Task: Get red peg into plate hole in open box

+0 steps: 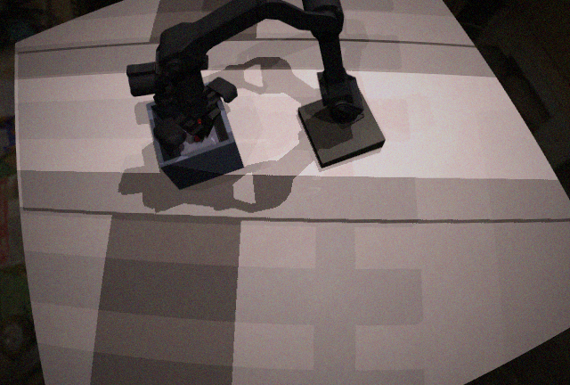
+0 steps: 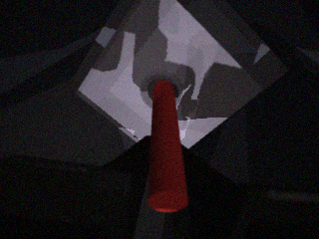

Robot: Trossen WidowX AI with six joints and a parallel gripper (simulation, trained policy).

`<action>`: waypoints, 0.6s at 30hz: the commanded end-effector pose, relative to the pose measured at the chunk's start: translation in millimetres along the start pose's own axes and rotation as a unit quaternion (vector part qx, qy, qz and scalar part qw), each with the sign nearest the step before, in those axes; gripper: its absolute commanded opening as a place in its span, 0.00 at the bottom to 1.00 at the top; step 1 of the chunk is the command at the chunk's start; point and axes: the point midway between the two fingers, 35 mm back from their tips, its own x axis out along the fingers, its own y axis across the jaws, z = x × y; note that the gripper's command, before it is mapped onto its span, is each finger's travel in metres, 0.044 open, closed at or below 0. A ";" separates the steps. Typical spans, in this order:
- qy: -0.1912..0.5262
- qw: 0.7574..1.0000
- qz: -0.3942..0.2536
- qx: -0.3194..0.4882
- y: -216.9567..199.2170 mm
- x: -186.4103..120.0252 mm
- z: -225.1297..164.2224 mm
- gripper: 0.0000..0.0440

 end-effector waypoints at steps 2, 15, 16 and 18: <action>0.033 0.999 -0.011 -0.032 -4.6 37.4 -2.3 0.06; 0.054 0.997 -0.041 -0.039 -20.1 63.9 -5.5 0.28; 0.056 0.997 -0.046 -0.036 -21.8 64.8 -5.3 0.32; 0.062 0.996 -0.053 -0.032 -25.5 63.4 -4.4 0.32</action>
